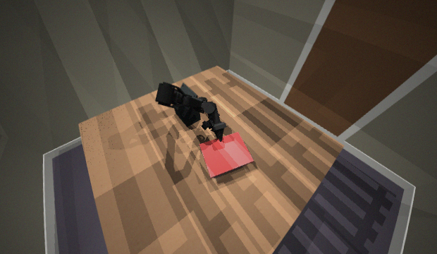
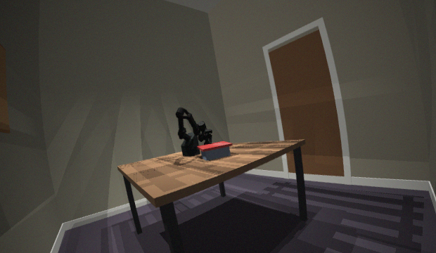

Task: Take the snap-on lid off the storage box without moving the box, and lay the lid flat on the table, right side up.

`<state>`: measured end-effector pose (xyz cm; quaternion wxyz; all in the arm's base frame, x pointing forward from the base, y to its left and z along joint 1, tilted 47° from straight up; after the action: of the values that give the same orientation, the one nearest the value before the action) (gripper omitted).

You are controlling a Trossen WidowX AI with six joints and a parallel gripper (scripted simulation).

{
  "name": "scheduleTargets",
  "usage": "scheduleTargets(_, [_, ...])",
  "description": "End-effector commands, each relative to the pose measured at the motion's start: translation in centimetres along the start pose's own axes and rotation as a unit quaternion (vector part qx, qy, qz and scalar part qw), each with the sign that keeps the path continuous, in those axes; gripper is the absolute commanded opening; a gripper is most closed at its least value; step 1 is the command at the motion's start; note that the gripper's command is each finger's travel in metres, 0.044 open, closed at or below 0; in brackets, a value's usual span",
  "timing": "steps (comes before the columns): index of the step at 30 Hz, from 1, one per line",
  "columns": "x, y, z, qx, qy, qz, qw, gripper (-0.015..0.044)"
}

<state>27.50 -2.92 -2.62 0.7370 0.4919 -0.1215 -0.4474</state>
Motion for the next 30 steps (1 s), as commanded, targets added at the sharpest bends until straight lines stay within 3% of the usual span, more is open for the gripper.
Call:
scheduleTargets(1, [-0.25,0.16,-0.06,0.005,0.001,0.003,1.000,0.0000])
scheduleTargets(30, [-0.14,0.34,-0.16,0.002,0.002,0.002,1.000,0.0000])
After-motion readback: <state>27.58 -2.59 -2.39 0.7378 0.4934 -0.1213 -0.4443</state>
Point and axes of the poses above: the point midway between the two fingers, 35 mm back from their tips, its own x axis out along the fingers, its own y axis across the jaws, z = x × y, the point moved 7 cm from there along -x, back along the fingers, and after that the axes turned 14 degrees about x, right-handed, at the moved point
